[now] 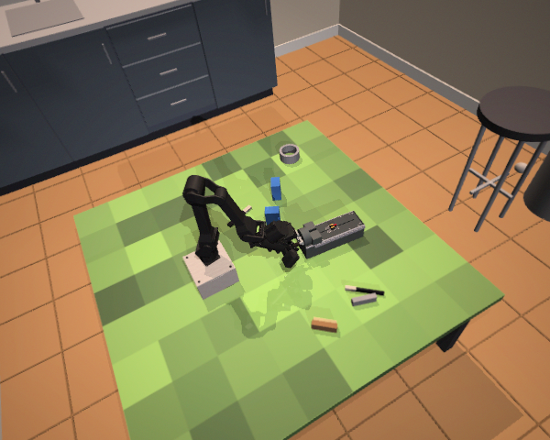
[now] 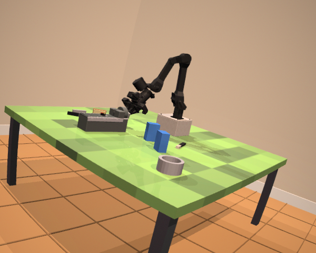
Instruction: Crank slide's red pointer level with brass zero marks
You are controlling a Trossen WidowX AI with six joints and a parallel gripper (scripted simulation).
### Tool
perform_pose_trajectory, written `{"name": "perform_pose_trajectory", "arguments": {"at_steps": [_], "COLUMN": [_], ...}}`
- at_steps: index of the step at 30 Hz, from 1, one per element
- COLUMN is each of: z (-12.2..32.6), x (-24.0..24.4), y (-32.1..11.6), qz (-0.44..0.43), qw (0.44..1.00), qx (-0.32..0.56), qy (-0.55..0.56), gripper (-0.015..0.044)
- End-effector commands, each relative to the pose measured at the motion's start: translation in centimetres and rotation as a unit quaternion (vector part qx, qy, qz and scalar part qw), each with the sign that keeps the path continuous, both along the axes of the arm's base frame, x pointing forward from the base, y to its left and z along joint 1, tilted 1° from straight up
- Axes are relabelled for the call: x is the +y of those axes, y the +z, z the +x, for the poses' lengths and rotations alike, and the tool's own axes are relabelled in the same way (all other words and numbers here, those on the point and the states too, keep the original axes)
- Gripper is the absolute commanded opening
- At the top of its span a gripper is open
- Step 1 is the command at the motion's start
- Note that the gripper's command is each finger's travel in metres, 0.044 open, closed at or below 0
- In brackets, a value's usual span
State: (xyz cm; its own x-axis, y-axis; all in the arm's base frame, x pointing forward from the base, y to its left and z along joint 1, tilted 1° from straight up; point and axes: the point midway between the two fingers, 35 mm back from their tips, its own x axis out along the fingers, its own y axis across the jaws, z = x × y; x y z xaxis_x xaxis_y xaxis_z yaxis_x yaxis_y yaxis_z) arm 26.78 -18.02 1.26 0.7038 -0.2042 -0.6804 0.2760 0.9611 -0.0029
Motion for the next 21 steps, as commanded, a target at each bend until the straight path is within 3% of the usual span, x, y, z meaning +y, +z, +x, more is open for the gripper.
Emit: {"name": "perform_pose_trajectory", "arguments": {"at_steps": [1,21], "z": [0.0,0.1], "x": [0.0,0.2], "y": [0.0,-2.6], "qz": [-0.001,-0.001], "qw": [1.000,1.000], "qx": [0.000,0.001], "qy": [0.000,0.000], "gripper": [0.0000,0.0000]}}
